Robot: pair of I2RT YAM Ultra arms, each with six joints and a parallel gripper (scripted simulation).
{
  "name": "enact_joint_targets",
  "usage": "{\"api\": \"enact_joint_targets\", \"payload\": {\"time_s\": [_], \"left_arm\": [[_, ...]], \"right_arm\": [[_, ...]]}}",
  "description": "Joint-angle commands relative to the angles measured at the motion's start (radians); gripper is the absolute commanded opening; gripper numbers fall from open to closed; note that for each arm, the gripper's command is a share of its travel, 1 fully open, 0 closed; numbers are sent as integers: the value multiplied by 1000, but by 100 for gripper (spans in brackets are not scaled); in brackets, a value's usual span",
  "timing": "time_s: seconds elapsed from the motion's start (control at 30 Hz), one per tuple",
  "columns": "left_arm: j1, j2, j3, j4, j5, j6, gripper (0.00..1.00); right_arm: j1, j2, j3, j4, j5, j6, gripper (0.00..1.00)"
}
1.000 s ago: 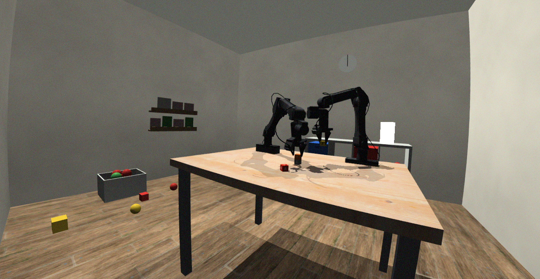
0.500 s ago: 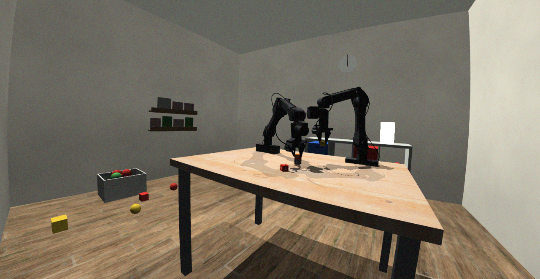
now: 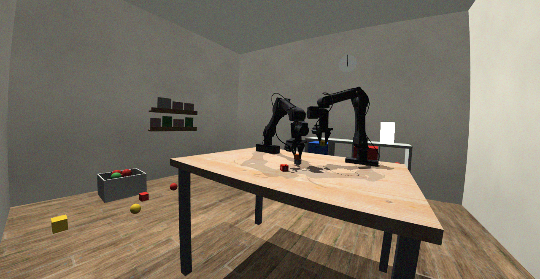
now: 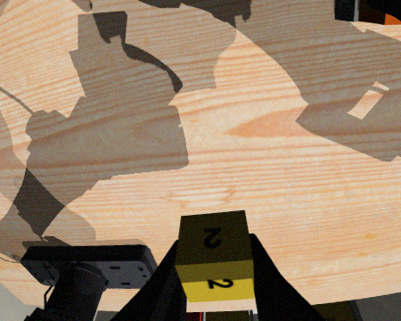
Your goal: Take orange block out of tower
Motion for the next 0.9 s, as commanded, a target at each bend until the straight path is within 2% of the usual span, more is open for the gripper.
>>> {"api": "enact_joint_targets", "payload": {"time_s": [0.0,0.07,0.13,0.2,0.23,0.57,0.77,0.87], "left_arm": [[2,-28,15,0,0,2,27],[2,-28,15,0,0,2,27],[2,-28,15,0,0,2,27],[2,-28,15,0,0,2,27],[2,-28,15,0,0,2,27],[2,-28,15,0,0,2,27],[2,-28,15,0,0,2,27],[2,-28,15,0,0,2,27]], "right_arm": [[1,-21,-5,3,1,2,26],[1,-21,-5,3,1,2,3],[1,-21,-5,3,1,2,0],[3,-32,-2,-2,1,6,23],[3,-33,3,-19,1,6,27],[2,-52,103,-107,1,5,27],[-10,-95,3,-9,1,-12,27],[-17,-157,-115,50,1,-17,27]]}}
